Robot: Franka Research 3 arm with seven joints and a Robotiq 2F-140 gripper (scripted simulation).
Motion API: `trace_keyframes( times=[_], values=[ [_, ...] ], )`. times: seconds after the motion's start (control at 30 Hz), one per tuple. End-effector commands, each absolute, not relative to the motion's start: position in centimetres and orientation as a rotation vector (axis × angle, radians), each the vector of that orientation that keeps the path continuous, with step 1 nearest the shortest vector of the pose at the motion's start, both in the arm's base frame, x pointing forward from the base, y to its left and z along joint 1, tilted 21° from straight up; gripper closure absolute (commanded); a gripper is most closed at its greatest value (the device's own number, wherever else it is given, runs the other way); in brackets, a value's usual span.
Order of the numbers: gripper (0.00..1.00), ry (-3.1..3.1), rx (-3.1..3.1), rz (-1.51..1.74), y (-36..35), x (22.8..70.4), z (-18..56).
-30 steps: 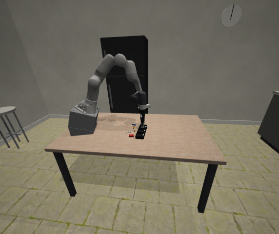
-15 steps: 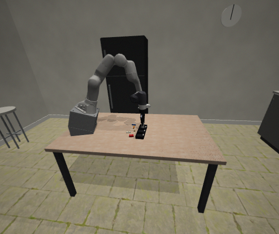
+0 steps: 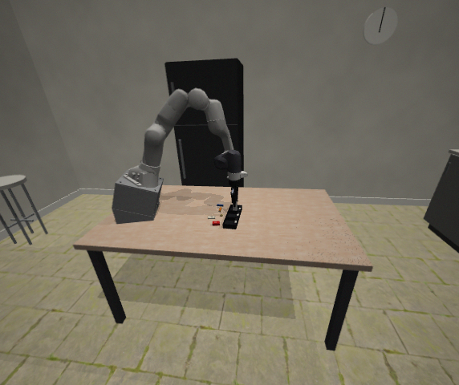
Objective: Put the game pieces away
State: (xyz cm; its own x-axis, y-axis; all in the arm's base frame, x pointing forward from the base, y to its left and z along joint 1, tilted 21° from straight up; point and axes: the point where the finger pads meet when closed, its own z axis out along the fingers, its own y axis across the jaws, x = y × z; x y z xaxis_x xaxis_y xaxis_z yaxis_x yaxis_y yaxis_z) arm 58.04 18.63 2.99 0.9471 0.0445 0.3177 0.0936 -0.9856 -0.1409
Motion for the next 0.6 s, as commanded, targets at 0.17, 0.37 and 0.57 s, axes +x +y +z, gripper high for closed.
trace_keyframes(
  times=[0.17, 0.37, 0.57],
  values=[
    [0.95, -0.117, -2.947, -0.482, 18.6, 58.1, 3.1],
    [0.95, -0.117, -2.947, -0.482, 18.5, 57.9, 3.9],
    [0.95, -0.117, -2.947, -0.482, 18.4, 57.7, 4.5]
  ],
)
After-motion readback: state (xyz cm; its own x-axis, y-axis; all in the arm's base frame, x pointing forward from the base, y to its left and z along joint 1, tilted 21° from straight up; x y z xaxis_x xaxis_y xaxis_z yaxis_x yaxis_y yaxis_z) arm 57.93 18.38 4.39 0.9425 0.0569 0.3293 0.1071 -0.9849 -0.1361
